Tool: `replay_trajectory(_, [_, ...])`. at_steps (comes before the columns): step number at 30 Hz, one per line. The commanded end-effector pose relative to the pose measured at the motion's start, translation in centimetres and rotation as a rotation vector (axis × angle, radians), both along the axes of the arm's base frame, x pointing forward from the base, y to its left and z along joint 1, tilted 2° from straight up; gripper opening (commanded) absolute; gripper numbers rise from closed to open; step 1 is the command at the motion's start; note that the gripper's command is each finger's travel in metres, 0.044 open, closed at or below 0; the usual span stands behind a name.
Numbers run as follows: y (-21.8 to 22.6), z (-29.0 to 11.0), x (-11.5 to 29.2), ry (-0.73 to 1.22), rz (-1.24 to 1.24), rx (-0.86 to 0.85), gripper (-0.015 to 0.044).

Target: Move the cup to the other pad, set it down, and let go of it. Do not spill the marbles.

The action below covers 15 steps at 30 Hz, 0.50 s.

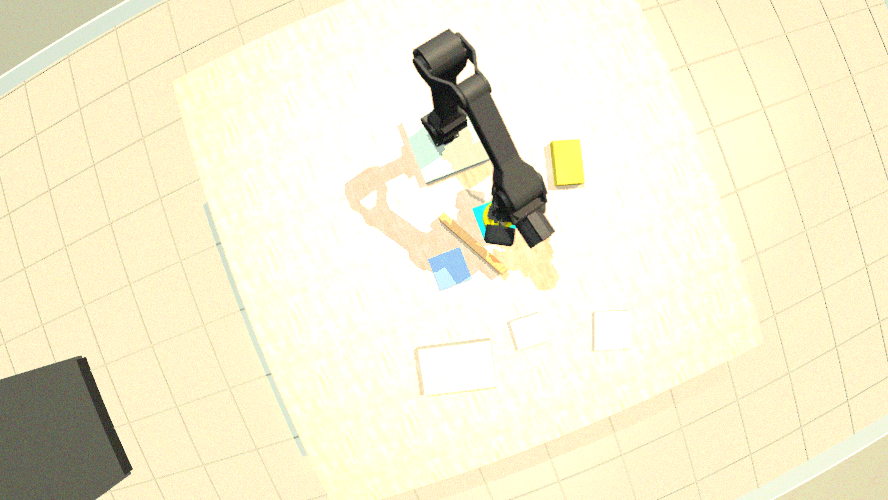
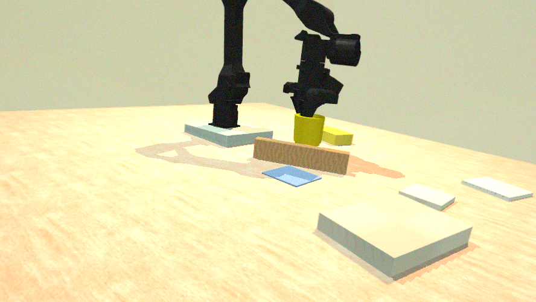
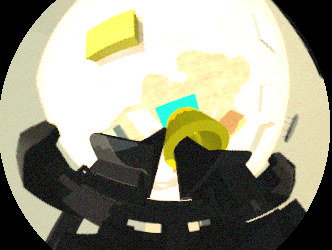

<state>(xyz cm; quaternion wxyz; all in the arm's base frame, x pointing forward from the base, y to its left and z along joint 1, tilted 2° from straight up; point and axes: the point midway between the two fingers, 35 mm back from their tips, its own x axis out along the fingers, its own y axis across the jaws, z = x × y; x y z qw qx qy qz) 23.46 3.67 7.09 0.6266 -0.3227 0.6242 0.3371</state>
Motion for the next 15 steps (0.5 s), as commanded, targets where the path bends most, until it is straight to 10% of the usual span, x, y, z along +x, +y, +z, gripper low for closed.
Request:
replay_trajectory(1, [0.1,-0.7,-0.1,0.004,-0.005,0.003,0.0000])
replay_trajectory(15, [0.1,-2.3,-0.3,0.004,-0.005,0.003,0.0000])
